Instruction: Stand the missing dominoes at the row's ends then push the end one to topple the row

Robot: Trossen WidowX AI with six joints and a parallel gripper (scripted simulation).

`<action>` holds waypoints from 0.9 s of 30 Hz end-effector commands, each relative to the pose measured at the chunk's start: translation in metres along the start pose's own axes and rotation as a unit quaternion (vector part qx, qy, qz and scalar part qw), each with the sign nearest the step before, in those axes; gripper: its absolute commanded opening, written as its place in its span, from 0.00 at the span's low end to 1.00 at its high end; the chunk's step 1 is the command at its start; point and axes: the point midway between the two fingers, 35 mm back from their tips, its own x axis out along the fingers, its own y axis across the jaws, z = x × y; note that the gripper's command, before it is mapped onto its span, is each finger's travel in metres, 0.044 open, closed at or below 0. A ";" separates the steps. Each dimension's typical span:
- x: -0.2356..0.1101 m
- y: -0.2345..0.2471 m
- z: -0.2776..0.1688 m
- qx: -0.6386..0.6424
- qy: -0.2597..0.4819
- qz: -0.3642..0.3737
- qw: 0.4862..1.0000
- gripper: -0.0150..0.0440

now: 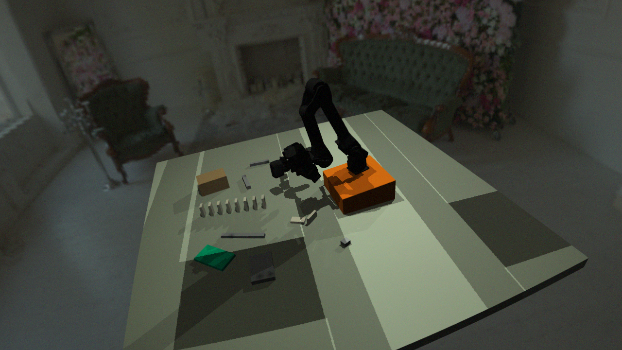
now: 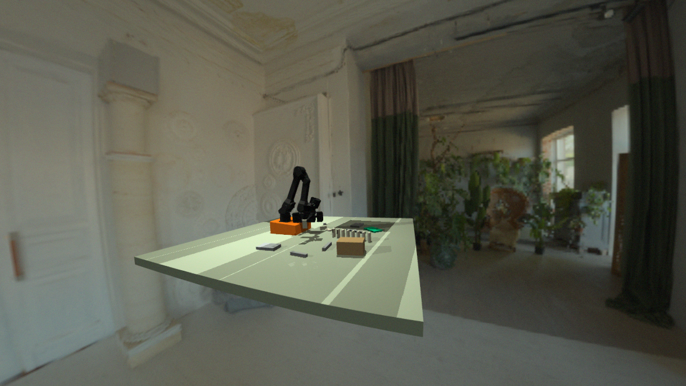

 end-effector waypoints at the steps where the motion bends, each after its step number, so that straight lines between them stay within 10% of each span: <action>1: 0.002 0.002 -0.011 0.002 0.003 0.000 1.000 0.44; 27: 0.009 -0.008 -0.067 0.011 0.014 -0.012 1.000 0.44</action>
